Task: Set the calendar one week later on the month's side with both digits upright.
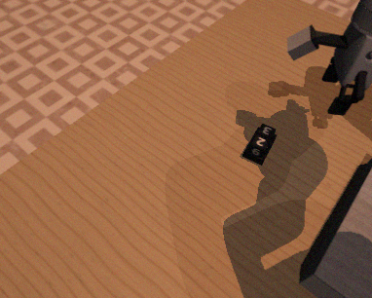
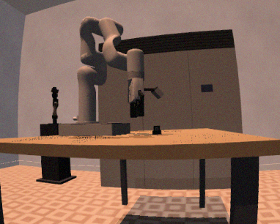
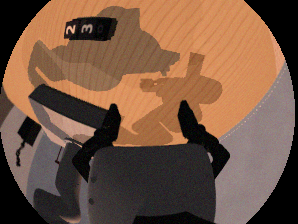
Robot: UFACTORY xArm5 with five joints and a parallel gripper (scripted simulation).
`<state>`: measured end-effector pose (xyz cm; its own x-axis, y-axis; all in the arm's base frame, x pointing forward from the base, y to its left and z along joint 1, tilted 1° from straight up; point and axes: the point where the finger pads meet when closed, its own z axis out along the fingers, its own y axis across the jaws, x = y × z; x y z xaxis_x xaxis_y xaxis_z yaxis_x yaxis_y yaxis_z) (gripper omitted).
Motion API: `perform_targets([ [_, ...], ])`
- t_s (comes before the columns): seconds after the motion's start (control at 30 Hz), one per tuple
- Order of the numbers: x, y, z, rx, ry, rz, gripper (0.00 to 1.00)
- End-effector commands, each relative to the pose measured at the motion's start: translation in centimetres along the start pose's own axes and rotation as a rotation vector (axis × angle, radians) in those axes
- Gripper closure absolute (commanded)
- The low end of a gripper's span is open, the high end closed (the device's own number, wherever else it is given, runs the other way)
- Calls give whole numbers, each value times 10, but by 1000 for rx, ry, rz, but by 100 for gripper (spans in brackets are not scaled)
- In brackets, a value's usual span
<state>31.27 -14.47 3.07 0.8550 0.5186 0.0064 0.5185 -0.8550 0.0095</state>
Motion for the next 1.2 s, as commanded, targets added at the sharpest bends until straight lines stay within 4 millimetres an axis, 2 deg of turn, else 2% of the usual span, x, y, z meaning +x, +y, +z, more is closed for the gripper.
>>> perform_targets([
  [0.0, 2, 0, -1, -3, 2, -45, 0],
  [0.33, 12, -3, -3, -3, 2, -365, 0],
  [0.43, 12, -3, -3, -3, 2, -375, 0],
  [0.53, 17, -6, -4, -3, 2, -535, 0],
  [0.63, 19, -6, -5, -3, 2, -596, 0],
  [0.93, 29, -11, -7, -3, 2, -938, 0],
  [1.0, 29, -11, -7, -3, 2, -938, 0],
  [1.07, 32, -13, -8, -3, 2, -1069, 0],
  [1.17, 35, -14, -8, -3, 2, -1159, 0],
])
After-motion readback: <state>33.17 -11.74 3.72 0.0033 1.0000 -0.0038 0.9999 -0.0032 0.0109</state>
